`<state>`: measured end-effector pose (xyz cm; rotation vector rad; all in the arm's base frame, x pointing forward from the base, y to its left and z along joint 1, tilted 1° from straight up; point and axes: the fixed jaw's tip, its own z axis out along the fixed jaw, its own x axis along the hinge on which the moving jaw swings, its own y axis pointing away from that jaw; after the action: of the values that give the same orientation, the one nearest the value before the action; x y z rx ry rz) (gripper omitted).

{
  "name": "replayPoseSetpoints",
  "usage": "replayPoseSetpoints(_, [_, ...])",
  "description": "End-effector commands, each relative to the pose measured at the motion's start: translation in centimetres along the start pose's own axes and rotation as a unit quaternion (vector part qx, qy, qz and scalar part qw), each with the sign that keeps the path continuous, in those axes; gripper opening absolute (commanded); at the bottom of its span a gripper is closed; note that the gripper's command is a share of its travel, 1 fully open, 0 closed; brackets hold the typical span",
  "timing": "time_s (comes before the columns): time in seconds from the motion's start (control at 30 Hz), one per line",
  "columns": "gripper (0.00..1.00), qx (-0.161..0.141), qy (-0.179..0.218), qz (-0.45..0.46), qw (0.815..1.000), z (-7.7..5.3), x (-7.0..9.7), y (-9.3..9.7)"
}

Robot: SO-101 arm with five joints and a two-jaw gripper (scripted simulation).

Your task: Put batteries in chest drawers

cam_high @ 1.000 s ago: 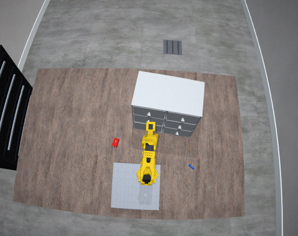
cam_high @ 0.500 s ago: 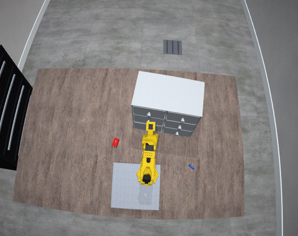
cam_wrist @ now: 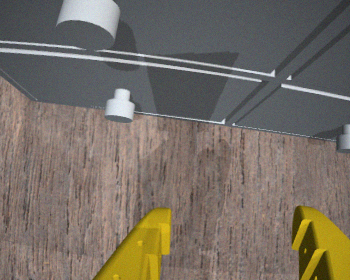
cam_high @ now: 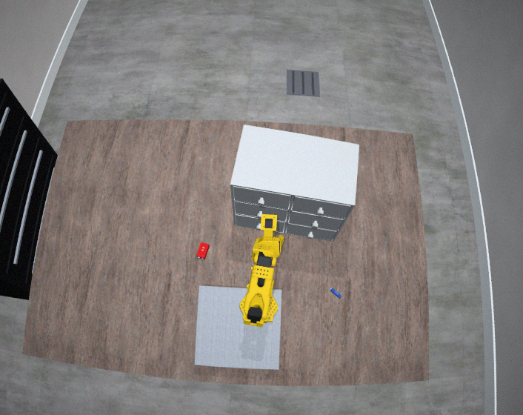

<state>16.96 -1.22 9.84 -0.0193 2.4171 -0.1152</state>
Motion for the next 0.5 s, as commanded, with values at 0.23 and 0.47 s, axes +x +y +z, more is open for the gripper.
replayPoseSetpoints(0.23, [0.21, 0.105, -0.049, -0.046, 0.992, -1.1, -1.0, -4.6])
replayPoseSetpoints(0.47, [0.21, 0.158, -0.055, -0.071, 0.983, -1.8, -1.0, -6.7])
